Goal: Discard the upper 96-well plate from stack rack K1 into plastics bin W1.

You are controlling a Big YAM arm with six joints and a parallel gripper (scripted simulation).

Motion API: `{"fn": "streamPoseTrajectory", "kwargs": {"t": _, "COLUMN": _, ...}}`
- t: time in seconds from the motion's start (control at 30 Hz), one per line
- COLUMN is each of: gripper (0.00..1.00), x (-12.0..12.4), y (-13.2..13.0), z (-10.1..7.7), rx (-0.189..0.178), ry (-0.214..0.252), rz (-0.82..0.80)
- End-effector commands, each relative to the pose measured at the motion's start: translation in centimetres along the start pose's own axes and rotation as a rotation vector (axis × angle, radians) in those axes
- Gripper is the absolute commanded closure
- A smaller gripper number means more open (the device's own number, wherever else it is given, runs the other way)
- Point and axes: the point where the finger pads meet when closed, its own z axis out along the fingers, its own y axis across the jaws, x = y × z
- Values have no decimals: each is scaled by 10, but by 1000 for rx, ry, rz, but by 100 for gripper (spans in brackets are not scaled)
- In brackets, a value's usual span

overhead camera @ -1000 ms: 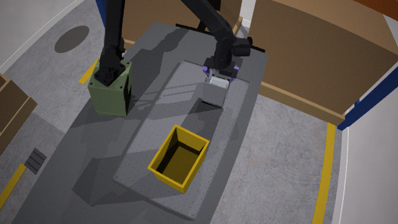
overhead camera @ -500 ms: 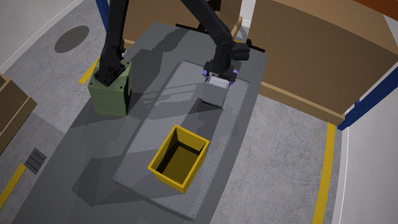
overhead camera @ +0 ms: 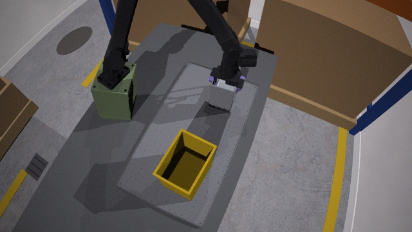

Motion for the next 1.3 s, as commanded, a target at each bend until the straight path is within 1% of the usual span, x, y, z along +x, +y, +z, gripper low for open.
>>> {"fn": "streamPoseTrajectory", "kwargs": {"t": 0.0, "gripper": 0, "x": 5, "y": 0, "z": 9, "rx": -3, "ry": 1, "rz": -5}}
{"fn": "streamPoseTrajectory", "kwargs": {"t": 0.4, "gripper": 0, "x": 1, "y": -10, "z": 26, "rx": 14, "ry": -7, "rz": -3}}
{"fn": "streamPoseTrajectory", "kwargs": {"t": 0.53, "gripper": 0, "x": 0, "y": -11, "z": 28, "rx": 17, "ry": -8, "rz": -4}}
{"fn": "streamPoseTrajectory", "kwargs": {"t": 0.63, "gripper": 0, "x": 1, "y": -9, "z": 28, "rx": 8, "ry": -4, "rz": -5}}
{"fn": "streamPoseTrajectory", "kwargs": {"t": 0.67, "gripper": 0, "x": -4, "y": -10, "z": 20, "rx": 20, "ry": -11, "rz": -1}}
{"fn": "streamPoseTrajectory", "kwargs": {"t": 0.93, "gripper": 0, "x": -4, "y": -10, "z": 20, "rx": 20, "ry": -11, "rz": -1}}
{"fn": "streamPoseTrajectory", "kwargs": {"t": 0.97, "gripper": 100, "x": -4, "y": -10, "z": 20, "rx": 20, "ry": -11, "rz": -1}}
{"fn": "streamPoseTrajectory", "kwargs": {"t": 1.13, "gripper": 100, "x": -4, "y": -10, "z": 20, "rx": 20, "ry": -11, "rz": -1}}
{"fn": "streamPoseTrajectory", "kwargs": {"t": 1.17, "gripper": 100, "x": 1, "y": -9, "z": 28, "rx": 8, "ry": -4, "rz": -5}}
{"fn": "streamPoseTrajectory", "kwargs": {"t": 1.27, "gripper": 100, "x": 1, "y": -9, "z": 28, "rx": 8, "ry": -4, "rz": -5}}
